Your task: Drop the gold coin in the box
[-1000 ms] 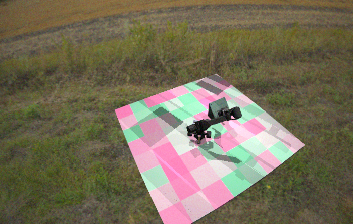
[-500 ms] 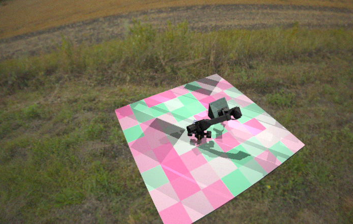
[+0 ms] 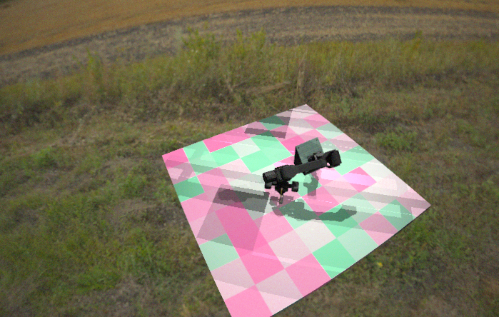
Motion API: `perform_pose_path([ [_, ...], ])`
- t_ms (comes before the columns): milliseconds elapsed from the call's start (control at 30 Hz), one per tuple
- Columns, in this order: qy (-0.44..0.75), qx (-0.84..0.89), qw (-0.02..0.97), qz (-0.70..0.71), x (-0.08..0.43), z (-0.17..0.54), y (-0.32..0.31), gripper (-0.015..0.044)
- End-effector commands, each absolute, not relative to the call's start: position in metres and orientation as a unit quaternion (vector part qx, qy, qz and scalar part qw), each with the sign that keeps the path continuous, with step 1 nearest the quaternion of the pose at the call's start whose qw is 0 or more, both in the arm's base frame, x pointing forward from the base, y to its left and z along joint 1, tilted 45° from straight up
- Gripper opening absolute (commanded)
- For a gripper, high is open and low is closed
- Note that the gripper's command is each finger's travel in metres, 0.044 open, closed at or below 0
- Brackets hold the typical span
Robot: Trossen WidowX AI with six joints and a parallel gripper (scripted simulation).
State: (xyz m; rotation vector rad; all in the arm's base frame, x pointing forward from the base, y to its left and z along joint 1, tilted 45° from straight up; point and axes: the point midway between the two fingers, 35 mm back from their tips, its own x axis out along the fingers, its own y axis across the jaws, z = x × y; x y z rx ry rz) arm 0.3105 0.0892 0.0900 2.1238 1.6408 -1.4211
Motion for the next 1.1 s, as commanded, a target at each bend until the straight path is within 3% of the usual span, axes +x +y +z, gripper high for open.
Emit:
perform_pose_path([
  [0, 0.539, 0.701, 0.057, -0.465, 0.313, 0.099, 0.08, 0.0],
  [733, 0.541, 0.7, 0.058, -0.463, 0.31, 0.134, 0.046, 0.0],
  [1067, 0.608, 0.682, 0.17, -0.37, 0.311, 0.135, 0.047, 0.0],
])
